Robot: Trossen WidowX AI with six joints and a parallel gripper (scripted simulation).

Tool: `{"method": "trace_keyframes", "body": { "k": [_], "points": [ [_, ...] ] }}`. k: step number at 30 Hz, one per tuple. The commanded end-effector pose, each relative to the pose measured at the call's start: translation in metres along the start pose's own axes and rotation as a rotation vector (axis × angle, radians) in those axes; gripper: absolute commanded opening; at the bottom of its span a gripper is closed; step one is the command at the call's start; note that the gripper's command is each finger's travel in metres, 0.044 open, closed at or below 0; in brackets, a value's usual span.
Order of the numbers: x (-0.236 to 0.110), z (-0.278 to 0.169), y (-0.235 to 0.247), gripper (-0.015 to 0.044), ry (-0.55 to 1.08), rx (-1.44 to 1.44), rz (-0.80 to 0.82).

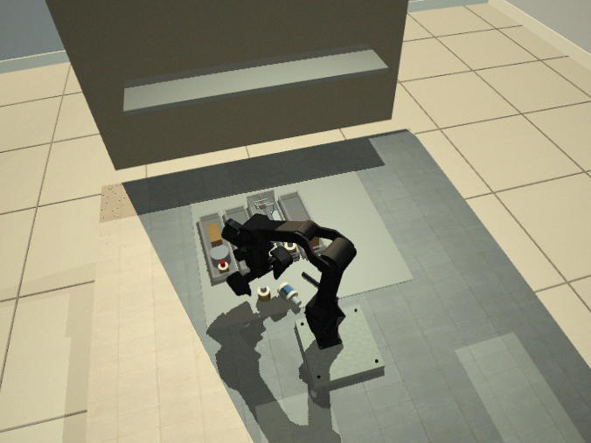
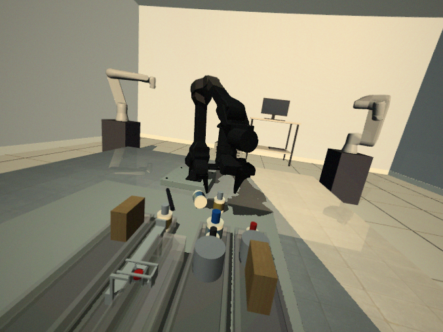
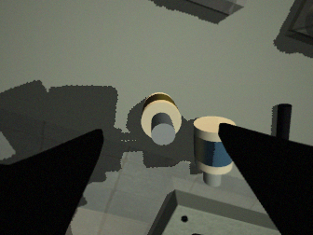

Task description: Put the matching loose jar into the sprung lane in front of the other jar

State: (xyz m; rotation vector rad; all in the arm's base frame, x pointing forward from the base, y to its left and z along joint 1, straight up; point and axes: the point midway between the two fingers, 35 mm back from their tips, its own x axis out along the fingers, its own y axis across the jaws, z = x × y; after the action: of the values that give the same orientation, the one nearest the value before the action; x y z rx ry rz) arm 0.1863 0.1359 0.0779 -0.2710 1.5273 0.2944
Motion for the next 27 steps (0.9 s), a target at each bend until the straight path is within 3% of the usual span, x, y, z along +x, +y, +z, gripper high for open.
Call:
{"method": "trace_keyframes", "body": {
  "k": [1, 20, 27],
  "points": [
    [0.008, 0.000, -0.001, 0.0440, 0.003, -0.003, -0.007],
    [0.035, -0.001, -0.001, 0.0440, 0.003, -0.003, -0.007],
    [0.035, -0.001, -0.001, 0.0256, 0.003, -0.003, -0.007]
  ]
}}
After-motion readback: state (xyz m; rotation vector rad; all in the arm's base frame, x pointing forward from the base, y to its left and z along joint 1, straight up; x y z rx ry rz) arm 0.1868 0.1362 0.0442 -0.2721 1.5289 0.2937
